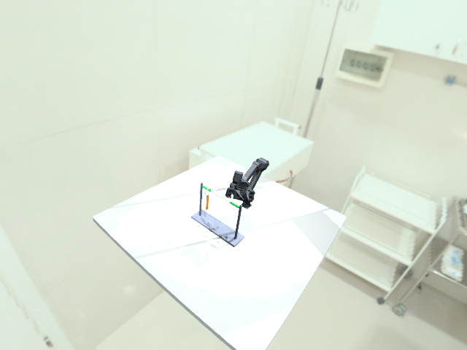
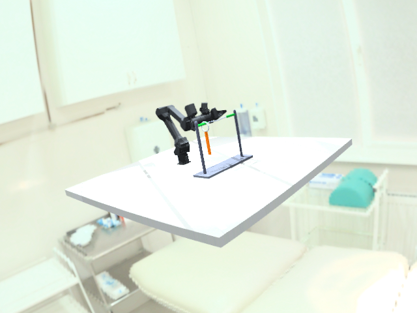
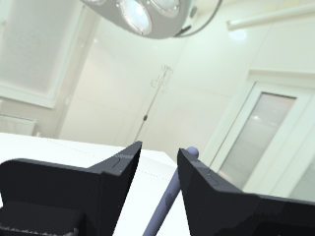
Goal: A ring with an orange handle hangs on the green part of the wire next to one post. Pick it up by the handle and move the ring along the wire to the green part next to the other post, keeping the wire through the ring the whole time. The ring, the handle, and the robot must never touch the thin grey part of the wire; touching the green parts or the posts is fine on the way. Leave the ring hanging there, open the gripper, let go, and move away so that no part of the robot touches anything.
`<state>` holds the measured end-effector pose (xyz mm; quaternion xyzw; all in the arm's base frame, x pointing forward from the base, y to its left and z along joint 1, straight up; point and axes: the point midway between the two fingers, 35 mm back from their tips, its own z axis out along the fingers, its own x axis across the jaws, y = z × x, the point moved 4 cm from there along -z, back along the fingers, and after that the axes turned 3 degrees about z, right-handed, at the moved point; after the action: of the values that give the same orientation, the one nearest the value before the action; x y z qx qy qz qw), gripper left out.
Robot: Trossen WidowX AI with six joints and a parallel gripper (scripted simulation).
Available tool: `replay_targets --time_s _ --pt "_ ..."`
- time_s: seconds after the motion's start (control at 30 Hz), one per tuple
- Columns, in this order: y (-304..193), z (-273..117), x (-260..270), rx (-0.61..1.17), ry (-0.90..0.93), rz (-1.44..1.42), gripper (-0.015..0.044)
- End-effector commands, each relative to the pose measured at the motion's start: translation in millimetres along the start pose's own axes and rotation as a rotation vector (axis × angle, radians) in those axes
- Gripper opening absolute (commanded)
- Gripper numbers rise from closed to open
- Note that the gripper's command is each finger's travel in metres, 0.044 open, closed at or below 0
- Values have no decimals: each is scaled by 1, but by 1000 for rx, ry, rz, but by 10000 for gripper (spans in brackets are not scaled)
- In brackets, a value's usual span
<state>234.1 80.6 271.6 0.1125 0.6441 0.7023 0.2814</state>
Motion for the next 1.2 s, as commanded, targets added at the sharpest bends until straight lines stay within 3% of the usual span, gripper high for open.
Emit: replay_targets --time_s 0.0,0.4,0.83,1.17 --pt "-21 -19 -16 56 -115 15 160" --pt "-89 -104 -45 242 -512 112 160" --pt "-148 -197 -26 405 -930 270 160" --pt "-148 -206 -27 419 -980 280 160"
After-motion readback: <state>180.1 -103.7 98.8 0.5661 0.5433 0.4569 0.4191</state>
